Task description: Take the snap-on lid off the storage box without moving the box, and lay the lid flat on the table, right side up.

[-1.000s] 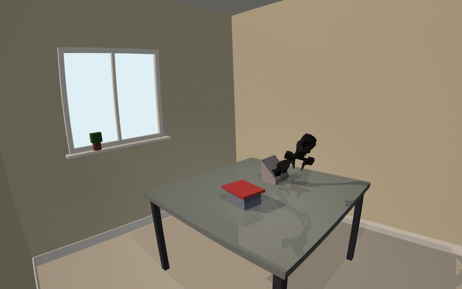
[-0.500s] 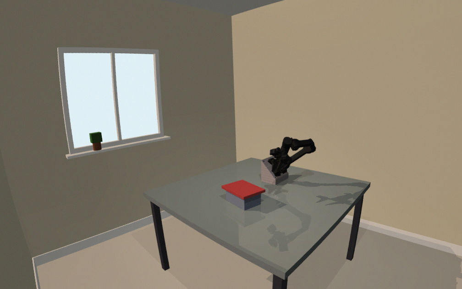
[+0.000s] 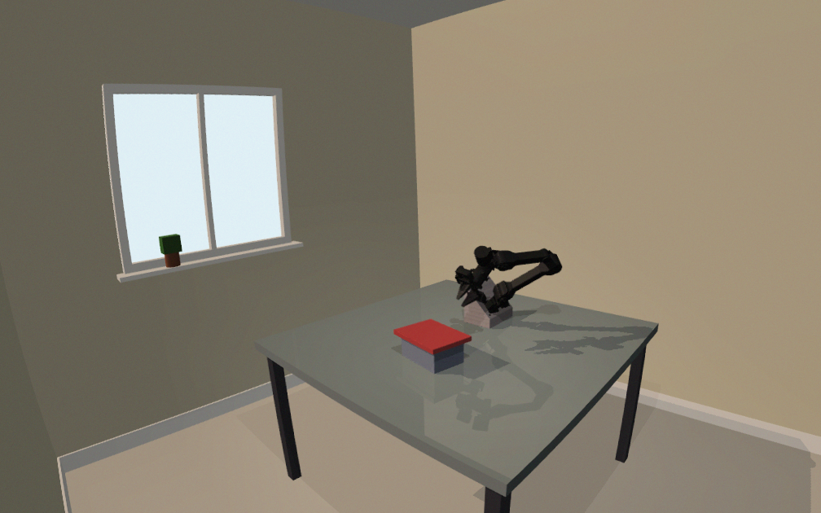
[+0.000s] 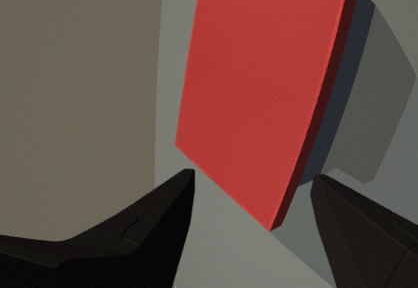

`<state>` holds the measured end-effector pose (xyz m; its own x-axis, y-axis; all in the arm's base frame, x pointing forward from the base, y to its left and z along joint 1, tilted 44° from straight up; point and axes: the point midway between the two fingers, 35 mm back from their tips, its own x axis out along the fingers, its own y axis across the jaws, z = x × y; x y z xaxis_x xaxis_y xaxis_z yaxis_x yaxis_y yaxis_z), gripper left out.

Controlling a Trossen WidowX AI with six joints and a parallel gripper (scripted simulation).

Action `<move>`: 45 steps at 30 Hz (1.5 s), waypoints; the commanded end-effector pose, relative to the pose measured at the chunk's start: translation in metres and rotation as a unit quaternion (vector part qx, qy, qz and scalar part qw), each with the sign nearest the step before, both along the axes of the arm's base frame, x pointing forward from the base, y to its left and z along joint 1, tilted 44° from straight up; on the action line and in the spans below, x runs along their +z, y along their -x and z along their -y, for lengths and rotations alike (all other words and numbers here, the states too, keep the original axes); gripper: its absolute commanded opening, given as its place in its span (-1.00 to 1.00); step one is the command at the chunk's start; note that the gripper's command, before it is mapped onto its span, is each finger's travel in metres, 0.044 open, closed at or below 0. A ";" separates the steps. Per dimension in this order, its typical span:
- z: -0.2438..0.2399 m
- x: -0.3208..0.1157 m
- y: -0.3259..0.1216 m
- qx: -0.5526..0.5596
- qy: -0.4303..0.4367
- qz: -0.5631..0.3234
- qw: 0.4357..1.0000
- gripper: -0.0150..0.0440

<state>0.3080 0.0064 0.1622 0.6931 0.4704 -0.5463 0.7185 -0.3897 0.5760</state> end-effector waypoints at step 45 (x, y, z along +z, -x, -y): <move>-0.044 -0.073 -0.016 -0.045 -0.049 -0.041 0.997 0.31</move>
